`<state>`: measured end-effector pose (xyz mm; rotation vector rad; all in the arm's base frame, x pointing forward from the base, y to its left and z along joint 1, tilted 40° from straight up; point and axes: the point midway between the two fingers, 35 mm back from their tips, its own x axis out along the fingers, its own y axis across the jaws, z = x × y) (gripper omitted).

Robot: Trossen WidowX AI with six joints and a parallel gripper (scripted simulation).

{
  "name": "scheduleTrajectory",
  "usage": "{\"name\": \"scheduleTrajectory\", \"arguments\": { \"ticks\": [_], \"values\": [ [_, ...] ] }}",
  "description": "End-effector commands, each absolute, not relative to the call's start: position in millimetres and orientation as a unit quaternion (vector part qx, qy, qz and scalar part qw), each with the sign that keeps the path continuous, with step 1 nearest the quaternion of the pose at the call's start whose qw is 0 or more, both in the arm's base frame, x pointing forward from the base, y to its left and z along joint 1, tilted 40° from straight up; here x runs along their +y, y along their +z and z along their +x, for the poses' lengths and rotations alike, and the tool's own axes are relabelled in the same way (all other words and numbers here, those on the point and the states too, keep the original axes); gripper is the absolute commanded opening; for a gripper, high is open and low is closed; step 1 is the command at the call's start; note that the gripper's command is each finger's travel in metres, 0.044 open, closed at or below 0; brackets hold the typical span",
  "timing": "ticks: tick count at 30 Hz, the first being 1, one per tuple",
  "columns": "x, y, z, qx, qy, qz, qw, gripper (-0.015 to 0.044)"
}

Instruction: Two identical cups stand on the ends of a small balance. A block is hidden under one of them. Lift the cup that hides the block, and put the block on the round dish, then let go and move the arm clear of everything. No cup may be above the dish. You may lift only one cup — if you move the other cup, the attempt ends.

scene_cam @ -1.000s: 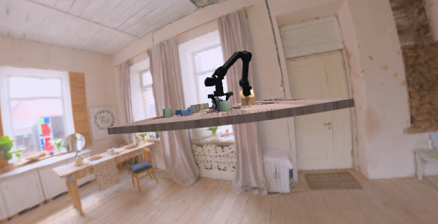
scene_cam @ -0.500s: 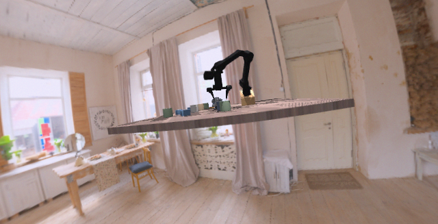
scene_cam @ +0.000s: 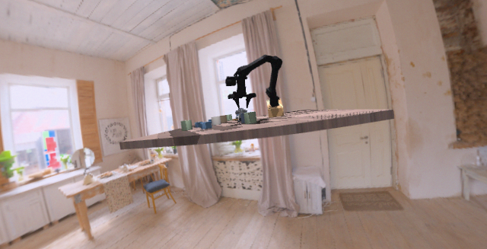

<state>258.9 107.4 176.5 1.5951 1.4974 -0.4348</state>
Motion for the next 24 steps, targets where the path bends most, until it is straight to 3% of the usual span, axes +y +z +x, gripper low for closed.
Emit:
{"name": "scheduleTrajectory", "arguments": {
  "ticks": [1,24],
  "values": [
    [99.3,175.8,263.3,0.61,-0.137,0.612,0.483,0.026],
    [39.7,159.6,286.0,0.601,0.087,0.384,0.695,0.026]
  ]
}}
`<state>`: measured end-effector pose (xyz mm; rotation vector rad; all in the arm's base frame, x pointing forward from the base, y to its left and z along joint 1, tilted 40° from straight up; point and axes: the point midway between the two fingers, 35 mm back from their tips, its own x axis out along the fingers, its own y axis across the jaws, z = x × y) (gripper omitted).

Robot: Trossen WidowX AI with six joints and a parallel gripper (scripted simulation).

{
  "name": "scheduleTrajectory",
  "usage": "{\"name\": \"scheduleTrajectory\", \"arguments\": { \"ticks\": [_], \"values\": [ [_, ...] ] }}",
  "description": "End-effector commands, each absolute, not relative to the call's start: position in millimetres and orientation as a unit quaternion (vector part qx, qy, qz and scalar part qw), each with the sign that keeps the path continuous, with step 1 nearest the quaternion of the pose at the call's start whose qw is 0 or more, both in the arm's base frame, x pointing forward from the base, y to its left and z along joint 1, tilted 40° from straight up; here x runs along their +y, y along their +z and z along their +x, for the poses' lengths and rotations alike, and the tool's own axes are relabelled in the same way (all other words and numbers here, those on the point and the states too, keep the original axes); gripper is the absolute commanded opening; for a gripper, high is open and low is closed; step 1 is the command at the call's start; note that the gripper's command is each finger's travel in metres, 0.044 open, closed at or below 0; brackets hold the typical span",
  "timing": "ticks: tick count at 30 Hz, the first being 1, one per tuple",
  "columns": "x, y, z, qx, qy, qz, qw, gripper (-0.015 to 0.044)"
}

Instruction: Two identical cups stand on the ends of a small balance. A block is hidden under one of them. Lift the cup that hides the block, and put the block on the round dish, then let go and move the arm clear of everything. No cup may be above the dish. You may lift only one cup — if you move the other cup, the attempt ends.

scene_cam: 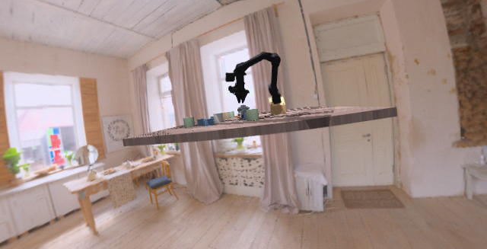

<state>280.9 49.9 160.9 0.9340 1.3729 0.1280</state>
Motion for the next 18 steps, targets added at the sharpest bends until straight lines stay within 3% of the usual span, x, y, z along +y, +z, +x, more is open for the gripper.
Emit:
{"name": "scheduleTrajectory", "arguments": {
  "ticks": [1,18],
  "values": [
    [37.0,158.8,287.1,0.599,0.095,0.375,0.701,0.026],
    [11.8,143.3,280.5,0.567,0.266,0.165,0.762,0.026]
  ]
}}
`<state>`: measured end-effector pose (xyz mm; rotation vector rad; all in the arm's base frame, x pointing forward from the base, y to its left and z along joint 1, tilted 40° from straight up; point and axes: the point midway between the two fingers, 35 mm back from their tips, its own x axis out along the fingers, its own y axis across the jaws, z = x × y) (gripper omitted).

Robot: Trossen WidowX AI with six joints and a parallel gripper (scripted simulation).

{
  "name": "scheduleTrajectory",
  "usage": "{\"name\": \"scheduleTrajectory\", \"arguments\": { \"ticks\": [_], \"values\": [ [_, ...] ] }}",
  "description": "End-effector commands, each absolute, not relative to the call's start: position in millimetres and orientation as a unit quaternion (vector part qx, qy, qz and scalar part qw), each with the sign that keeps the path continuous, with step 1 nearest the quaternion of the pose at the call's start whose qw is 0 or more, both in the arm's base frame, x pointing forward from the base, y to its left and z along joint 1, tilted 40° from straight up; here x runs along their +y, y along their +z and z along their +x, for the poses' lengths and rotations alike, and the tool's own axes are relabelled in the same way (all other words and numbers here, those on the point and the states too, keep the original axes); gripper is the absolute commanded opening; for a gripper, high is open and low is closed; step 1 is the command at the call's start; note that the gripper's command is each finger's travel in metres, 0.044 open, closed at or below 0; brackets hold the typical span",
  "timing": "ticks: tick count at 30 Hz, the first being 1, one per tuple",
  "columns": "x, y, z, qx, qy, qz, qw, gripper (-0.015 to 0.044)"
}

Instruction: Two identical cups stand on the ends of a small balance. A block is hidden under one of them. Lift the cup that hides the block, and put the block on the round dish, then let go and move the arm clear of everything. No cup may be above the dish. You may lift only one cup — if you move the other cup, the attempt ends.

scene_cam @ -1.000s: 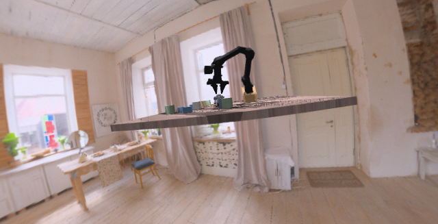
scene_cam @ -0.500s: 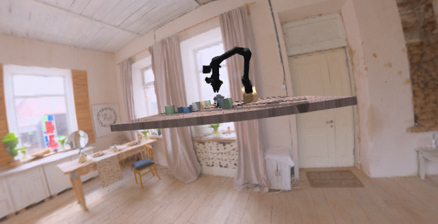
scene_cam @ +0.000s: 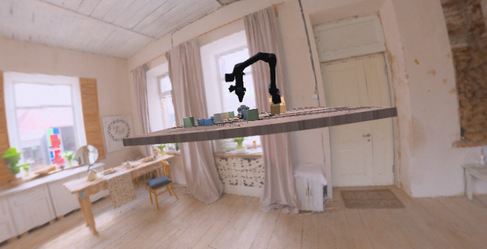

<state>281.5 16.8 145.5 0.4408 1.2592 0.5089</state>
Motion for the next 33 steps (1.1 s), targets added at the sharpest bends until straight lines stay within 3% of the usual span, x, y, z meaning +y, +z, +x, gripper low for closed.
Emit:
{"name": "scheduleTrajectory", "arguments": {
  "ticks": [1,18,33],
  "values": [
    [10.4,142.4,279.9,0.563,0.277,0.152,0.764,0.026],
    [-12.1,129.6,269.1,0.467,0.447,-0.062,0.76,0.026],
    [-3.0,116.9,271.3,0.462,0.454,-0.07,0.759,0.026]
  ]
}}
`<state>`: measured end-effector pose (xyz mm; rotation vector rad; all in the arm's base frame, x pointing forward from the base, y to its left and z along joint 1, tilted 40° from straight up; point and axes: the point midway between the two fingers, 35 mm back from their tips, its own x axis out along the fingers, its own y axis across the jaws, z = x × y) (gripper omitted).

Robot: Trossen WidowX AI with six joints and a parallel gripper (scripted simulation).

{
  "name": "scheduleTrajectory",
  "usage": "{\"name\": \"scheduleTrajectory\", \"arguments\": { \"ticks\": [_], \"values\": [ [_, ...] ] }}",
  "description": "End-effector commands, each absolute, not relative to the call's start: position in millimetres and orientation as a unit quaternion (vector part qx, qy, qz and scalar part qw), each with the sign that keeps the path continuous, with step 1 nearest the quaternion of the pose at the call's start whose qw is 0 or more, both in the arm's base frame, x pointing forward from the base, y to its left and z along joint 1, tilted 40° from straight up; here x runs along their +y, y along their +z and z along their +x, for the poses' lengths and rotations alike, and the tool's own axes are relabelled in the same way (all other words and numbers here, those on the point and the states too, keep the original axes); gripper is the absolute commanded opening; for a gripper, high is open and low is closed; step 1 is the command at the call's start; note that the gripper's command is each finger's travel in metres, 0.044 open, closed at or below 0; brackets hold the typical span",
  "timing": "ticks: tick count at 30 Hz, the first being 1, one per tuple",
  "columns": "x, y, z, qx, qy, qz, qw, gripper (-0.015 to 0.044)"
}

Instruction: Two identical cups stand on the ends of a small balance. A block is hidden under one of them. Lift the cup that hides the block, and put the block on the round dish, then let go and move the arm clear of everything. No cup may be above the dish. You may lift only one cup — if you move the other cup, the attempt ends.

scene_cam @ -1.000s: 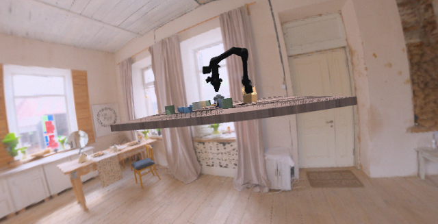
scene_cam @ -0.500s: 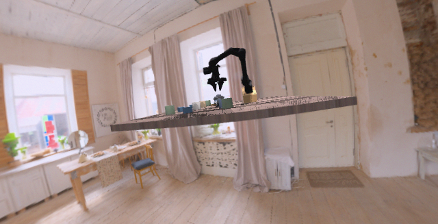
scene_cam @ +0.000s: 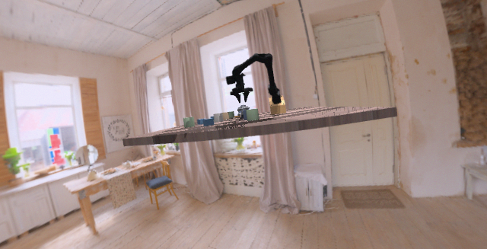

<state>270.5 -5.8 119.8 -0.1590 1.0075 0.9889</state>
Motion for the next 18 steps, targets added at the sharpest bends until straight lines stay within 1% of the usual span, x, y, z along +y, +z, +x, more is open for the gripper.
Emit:
{"name": "scheduleTrajectory", "arguments": {
  "ticks": [1,18],
  "values": [
    [-2.2,115.9,271.6,0.462,0.454,-0.07,0.759,0.026],
    [15.0,95.0,276.2,0.461,0.454,-0.07,0.759,0.026]
  ]
}}
